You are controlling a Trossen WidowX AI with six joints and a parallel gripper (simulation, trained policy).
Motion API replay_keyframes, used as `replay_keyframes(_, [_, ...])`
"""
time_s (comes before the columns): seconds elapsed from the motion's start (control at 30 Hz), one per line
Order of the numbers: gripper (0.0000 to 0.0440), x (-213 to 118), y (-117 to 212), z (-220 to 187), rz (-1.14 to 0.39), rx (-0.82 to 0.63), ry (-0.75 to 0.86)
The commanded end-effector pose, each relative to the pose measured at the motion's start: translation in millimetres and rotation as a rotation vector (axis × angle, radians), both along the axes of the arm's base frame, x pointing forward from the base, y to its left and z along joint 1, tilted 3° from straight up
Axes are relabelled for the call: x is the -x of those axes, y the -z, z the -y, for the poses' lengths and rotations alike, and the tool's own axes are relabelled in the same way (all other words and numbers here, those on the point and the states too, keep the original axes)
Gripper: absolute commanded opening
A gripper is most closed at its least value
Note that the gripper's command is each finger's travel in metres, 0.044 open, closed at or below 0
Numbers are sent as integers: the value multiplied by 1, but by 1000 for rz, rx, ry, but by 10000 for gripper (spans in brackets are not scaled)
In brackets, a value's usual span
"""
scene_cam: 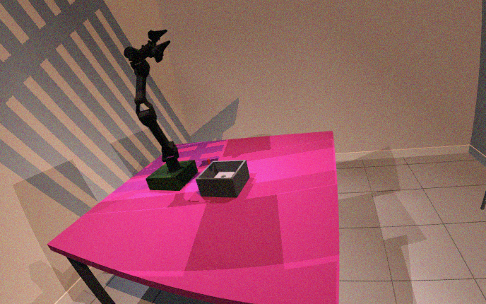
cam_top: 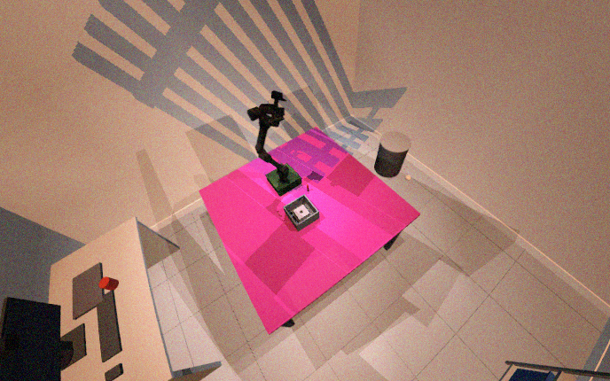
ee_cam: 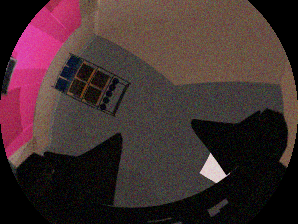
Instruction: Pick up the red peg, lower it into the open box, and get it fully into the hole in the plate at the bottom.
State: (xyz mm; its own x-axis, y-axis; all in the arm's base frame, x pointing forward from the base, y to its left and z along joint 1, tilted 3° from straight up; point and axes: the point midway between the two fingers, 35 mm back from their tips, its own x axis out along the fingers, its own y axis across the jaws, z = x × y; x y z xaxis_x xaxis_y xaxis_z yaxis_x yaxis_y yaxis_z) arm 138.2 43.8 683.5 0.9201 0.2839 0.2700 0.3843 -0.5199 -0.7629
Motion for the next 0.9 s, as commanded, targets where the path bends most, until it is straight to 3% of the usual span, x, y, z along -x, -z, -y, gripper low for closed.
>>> replay_keyframes(0.0, [440, 1, 0, -2, 57, 96, 45])
replay_keyframes(0.87, [440, -2, 24, -51, 387, 890, 295])
